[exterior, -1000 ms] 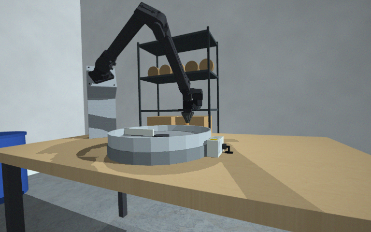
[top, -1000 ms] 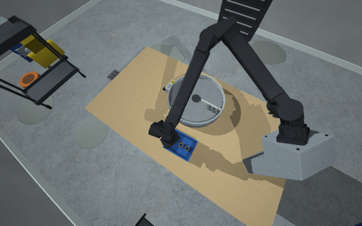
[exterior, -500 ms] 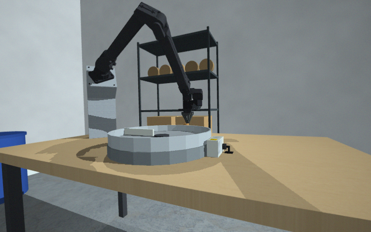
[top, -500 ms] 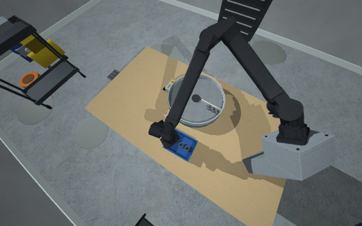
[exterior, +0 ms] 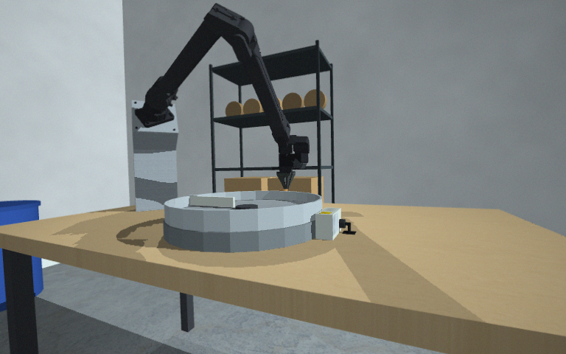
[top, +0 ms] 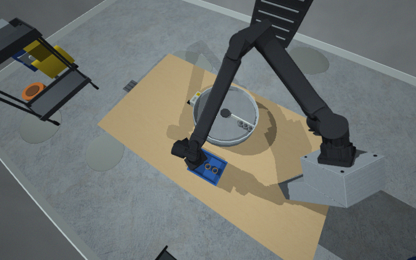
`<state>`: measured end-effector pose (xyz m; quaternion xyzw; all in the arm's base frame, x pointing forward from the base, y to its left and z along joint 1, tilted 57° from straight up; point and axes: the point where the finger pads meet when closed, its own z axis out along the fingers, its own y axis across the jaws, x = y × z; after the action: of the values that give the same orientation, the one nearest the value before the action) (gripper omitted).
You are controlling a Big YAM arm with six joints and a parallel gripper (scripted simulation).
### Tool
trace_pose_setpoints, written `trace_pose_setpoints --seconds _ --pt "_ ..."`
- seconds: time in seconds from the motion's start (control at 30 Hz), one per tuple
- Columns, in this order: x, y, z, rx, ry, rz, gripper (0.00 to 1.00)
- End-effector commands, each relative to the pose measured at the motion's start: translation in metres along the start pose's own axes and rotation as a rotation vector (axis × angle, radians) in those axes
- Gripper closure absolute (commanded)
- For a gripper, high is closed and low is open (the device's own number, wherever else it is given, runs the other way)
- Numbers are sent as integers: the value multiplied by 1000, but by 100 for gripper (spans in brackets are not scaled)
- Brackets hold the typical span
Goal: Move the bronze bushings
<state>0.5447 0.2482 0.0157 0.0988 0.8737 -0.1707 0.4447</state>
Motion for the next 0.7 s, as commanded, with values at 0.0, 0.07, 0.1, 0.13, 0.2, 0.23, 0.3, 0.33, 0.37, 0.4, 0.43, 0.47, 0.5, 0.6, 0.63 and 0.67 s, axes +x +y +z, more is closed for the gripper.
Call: trace_pose_setpoints --seconds 0.0,0.07,0.1,0.13,0.2,0.23,0.3,0.33,0.37,0.4,0.43,0.47,0.5,0.6,0.63,0.67 --pt "-11 6 -15 -30 -21 3 100" --pt "-11 10 -18 -36 -24 3 100" --pt "-11 10 -18 -36 -24 4 100" --pt "-11 10 -18 -36 -24 4 100" --pt "-11 10 -18 -36 -24 4 100" --pt "-11 10 -18 -36 -24 4 100" --pt "-11 10 -18 -36 -24 4 100" --pt "-11 10 -18 -36 -24 4 100" --pt "-11 10 -18 -36 -24 4 100" --pt "-11 10 -18 -36 -24 4 100" --pt "-11 10 -18 -36 -24 4 100" --pt "-11 10 -18 -36 -24 4 100" --pt "-11 10 -18 -36 -24 4 100" --pt "-11 10 -18 -36 -24 4 100" --pt "-11 10 -18 -36 -24 4 100" --pt "-11 10 -18 -36 -24 4 100"
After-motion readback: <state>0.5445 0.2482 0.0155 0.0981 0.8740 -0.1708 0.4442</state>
